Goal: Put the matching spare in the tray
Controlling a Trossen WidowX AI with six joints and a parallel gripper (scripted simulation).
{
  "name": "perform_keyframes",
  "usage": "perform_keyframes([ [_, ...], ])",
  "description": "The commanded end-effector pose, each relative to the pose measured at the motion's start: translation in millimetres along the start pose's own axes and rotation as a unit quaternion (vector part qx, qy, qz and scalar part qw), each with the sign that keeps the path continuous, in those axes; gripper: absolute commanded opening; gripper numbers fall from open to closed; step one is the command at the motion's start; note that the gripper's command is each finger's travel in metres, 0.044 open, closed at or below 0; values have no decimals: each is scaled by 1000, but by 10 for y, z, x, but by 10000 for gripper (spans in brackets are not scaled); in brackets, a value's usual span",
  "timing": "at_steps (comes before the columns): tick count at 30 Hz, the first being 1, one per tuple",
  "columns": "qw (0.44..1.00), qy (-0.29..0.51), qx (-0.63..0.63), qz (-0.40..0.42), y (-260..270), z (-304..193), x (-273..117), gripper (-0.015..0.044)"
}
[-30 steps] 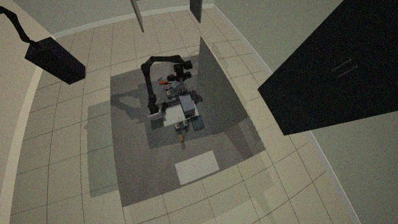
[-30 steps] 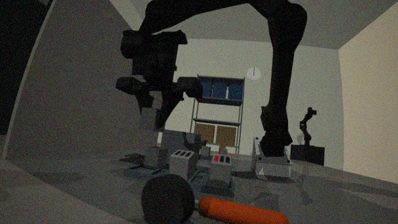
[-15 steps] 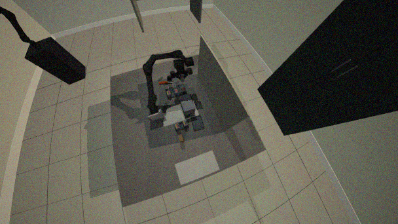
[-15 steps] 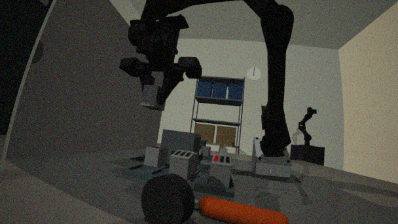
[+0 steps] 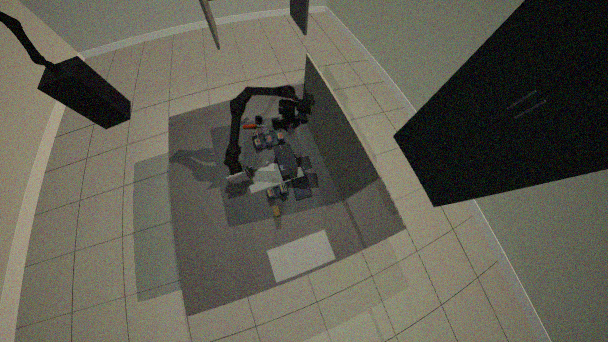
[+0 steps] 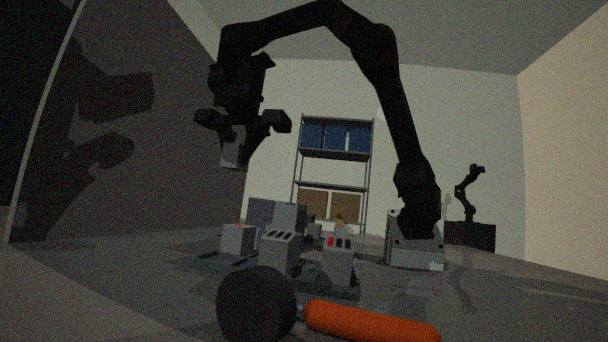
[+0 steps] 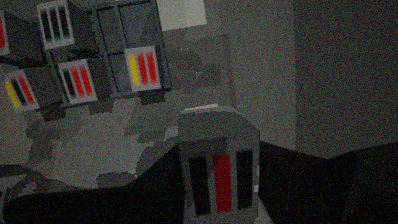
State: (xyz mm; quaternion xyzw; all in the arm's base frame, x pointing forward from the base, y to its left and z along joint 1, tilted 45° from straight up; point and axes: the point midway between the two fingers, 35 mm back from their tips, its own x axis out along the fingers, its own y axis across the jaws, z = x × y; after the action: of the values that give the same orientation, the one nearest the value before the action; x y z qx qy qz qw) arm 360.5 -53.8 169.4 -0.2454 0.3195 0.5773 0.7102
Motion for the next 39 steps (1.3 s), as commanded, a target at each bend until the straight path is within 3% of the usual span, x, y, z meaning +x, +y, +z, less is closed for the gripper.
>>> perform_keyframes([
  [1,1000,7,-4,-5,-102,-268,-37,0],
  [19,1000,12,-3,-2,-255,-1640,-46,0],
  [39,1000,-6,-8,1,93,-3064,109,0],
])
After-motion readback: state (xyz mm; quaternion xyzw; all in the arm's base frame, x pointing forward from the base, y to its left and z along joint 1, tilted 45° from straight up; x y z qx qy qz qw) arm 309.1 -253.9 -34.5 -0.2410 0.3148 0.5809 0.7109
